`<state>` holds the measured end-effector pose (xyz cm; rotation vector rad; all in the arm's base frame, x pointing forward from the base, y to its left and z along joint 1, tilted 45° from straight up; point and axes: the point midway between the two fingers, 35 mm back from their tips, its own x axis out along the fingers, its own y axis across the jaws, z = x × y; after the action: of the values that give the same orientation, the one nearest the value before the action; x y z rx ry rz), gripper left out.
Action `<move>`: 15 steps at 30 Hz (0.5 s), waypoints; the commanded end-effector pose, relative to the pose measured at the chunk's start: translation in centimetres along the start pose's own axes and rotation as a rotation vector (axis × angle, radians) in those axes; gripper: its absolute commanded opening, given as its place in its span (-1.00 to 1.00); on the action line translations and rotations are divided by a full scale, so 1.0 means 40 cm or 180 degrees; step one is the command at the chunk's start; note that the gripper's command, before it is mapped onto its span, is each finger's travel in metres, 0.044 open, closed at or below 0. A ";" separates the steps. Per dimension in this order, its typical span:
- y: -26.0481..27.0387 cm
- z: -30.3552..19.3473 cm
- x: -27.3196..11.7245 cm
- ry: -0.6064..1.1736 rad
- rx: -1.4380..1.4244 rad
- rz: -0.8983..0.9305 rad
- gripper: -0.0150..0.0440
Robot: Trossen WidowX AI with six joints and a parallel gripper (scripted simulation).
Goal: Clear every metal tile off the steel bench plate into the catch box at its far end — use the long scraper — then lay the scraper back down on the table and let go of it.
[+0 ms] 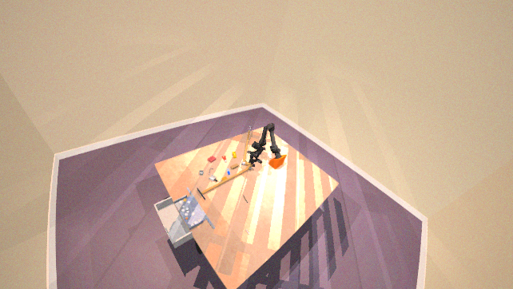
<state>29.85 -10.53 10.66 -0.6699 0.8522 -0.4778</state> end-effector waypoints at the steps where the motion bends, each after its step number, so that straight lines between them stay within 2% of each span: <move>1: -0.002 -0.008 -0.013 -0.0021 0.0022 -0.0009 -0.49; 15: -0.002 -0.048 -0.040 -0.0019 0.0032 -0.0018 -0.49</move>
<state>27.67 -10.34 10.58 -0.6683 0.8497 -0.4814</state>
